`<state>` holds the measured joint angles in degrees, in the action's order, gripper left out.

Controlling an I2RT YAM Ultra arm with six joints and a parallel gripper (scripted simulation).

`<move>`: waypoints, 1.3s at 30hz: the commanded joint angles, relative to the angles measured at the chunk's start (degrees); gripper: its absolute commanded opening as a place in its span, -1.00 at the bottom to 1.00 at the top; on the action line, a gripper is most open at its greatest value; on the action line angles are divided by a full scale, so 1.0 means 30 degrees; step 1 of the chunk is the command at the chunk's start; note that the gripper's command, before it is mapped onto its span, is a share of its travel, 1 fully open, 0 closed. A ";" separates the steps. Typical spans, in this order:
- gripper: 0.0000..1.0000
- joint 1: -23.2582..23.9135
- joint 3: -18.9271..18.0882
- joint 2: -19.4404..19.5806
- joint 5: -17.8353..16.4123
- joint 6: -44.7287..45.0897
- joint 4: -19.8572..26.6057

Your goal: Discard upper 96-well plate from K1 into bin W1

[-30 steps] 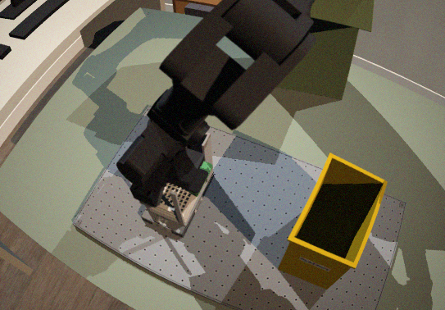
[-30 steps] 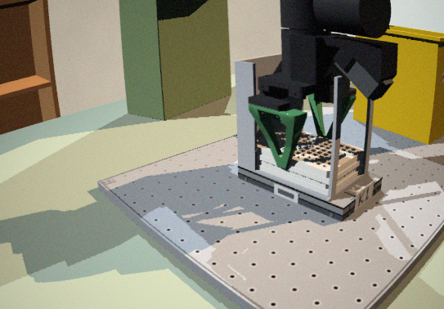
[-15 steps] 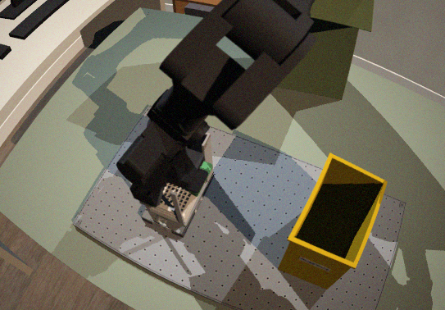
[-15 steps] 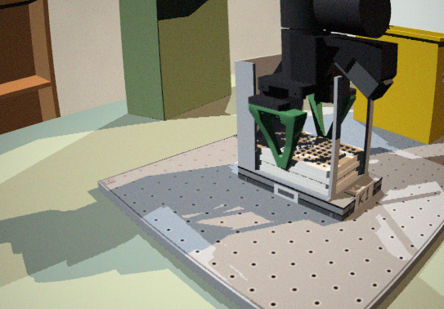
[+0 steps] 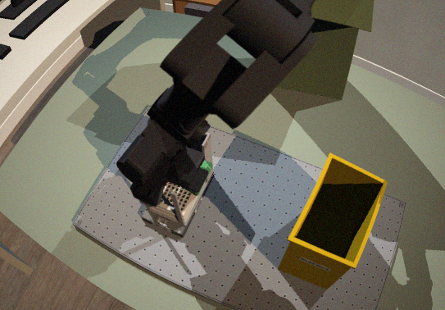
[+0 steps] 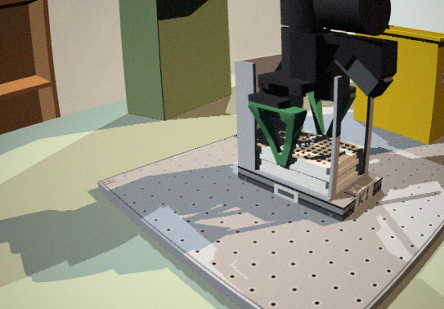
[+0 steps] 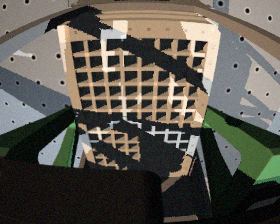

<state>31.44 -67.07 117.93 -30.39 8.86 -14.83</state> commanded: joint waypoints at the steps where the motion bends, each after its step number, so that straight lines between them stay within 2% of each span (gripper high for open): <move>1: -1.00 0.0277 0.0217 -0.0452 -0.0237 0.0072 0.0122; 39: -1.00 0.1826 0.2609 -0.3987 -0.1477 0.1185 0.1871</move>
<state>35.86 -59.42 107.07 -33.63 12.05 -10.09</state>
